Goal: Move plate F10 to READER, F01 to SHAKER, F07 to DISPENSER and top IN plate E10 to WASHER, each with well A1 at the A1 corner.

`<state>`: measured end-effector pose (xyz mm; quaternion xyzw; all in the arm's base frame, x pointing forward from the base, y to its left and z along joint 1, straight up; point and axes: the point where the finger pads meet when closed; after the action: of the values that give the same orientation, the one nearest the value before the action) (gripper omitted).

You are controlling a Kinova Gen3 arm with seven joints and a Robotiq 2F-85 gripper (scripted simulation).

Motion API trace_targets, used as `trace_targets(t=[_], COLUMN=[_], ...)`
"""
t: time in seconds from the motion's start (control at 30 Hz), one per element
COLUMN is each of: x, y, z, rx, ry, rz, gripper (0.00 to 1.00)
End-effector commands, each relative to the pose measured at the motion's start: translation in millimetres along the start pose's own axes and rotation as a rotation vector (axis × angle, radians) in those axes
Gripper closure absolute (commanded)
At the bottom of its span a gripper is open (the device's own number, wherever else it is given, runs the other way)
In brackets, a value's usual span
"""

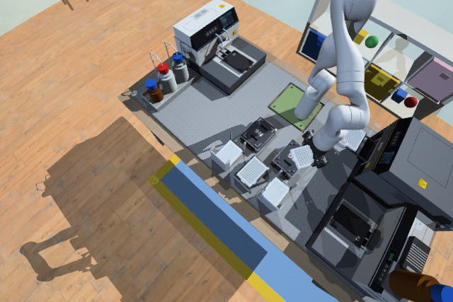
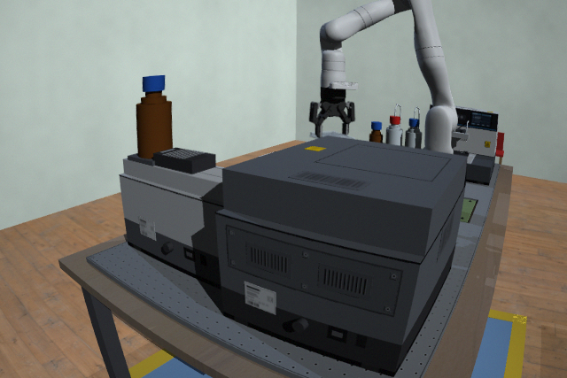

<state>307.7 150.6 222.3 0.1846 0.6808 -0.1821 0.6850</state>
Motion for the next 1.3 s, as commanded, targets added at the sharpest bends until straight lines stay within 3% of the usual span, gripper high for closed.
trace_targets(t=[0.0,1.27], x=[-0.4,-0.2], y=[12,117], z=[-2,-27], rx=[0.028,0.334], ry=[-0.002,-0.003], rz=[-0.002,-0.001], gripper=[0.06,0.06])
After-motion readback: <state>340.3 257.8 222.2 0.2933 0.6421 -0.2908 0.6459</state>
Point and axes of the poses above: the point where the finger pads meet when closed, its own x axis out along the fingers, its own y axis across the jaws, z = x × y, and after that the axes turned 1 degree about -x, right-handed
